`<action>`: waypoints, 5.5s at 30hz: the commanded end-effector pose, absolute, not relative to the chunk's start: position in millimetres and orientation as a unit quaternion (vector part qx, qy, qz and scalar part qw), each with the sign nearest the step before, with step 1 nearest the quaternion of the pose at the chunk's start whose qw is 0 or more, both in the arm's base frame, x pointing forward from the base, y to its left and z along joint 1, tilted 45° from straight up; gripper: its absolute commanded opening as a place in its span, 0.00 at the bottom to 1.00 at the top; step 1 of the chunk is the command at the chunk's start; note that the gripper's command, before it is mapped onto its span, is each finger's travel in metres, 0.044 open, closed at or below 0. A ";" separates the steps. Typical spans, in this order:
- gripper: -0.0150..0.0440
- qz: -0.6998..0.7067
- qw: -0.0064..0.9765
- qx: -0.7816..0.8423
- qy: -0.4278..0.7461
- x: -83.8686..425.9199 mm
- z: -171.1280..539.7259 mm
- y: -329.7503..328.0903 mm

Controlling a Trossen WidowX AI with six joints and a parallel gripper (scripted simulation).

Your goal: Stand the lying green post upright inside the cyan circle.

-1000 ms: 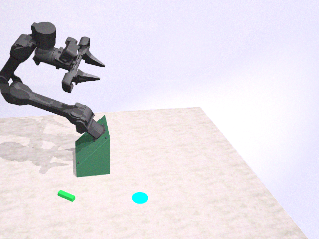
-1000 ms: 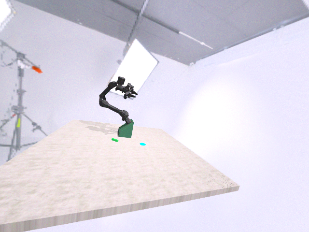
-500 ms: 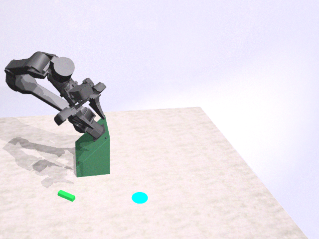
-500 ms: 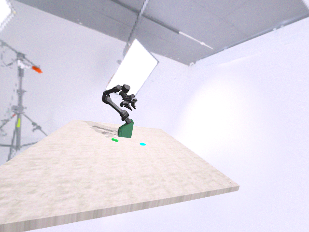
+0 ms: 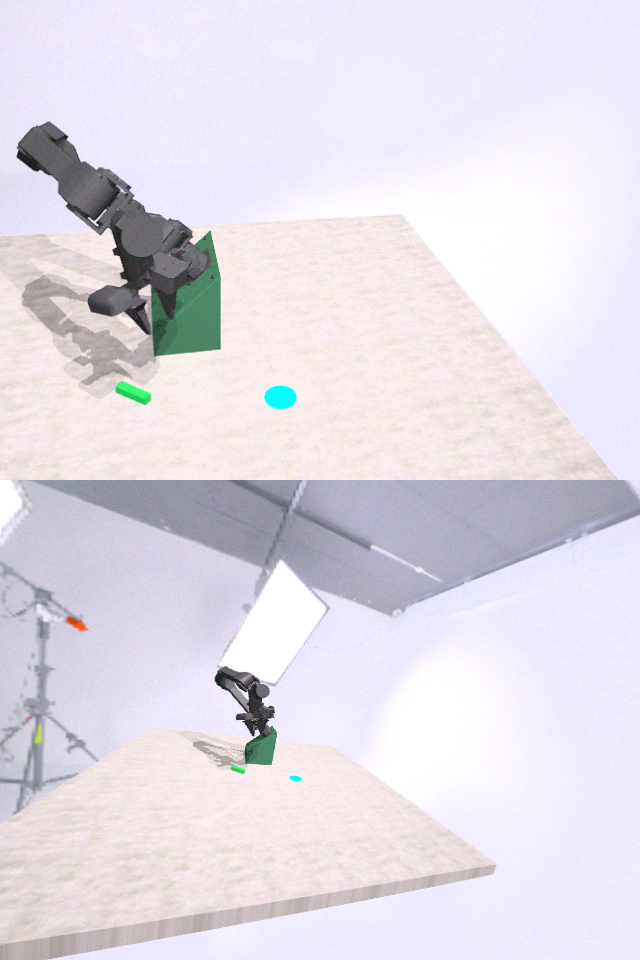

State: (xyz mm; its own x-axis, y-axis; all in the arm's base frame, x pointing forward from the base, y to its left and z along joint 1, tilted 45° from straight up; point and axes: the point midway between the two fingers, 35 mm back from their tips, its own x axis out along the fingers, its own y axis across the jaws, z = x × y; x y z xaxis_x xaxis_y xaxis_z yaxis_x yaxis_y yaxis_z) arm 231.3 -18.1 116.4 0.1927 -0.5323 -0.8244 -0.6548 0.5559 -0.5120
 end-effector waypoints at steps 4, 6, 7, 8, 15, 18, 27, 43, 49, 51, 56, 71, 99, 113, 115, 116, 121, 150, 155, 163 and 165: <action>0.65 0.033 0.491 -0.513 0.703 211.0 98.4 -77.2; 0.65 0.033 0.479 -0.516 0.710 208.5 97.1 -82.0; 0.65 0.033 0.479 -0.516 0.710 208.5 97.1 -82.0; 0.65 0.033 0.479 -0.516 0.710 208.5 97.1 -82.0; 0.65 0.034 0.480 -0.515 0.710 210.0 92.1 -85.6; 0.65 0.038 0.482 -0.512 0.710 214.8 70.8 -102.4; 0.65 0.033 0.479 -0.516 0.710 208.4 16.6 -161.1; 0.29 0.032 0.478 -0.517 0.710 206.6 13.5 -165.4; 0.29 0.032 0.478 -0.516 0.710 208.0 15.8 -162.2; 0.29 0.034 0.480 -0.515 0.710 209.6 19.0 -157.9; 0.29 0.036 0.482 -0.514 0.709 213.0 27.5 -147.0; 0.29 0.038 0.483 -0.511 0.709 216.3 57.5 -114.5; 0.29 0.048 0.475 -0.522 0.707 218.6 87.8 -69.8; 0.29 0.080 0.463 -0.536 0.701 237.9 63.1 -38.7; 0.29 0.083 0.462 -0.537 0.701 239.6 60.2 -35.1; 0.29 0.084 0.462 -0.538 0.701 240.3 59.2 -33.7; 0.29 0.091 0.459 -0.540 0.700 245.7 52.4 -23.1; 0.29 0.123 0.436 -0.556 0.697 262.8 1.9 45.5; 0.29 0.126 0.431 -0.559 0.697 262.9 -8.1 57.3; 0.29 0.132 0.423 -0.565 0.696 261.1 -24.8 75.9; 0.29 0.133 0.421 -0.566 0.696 260.3 -29.2 80.4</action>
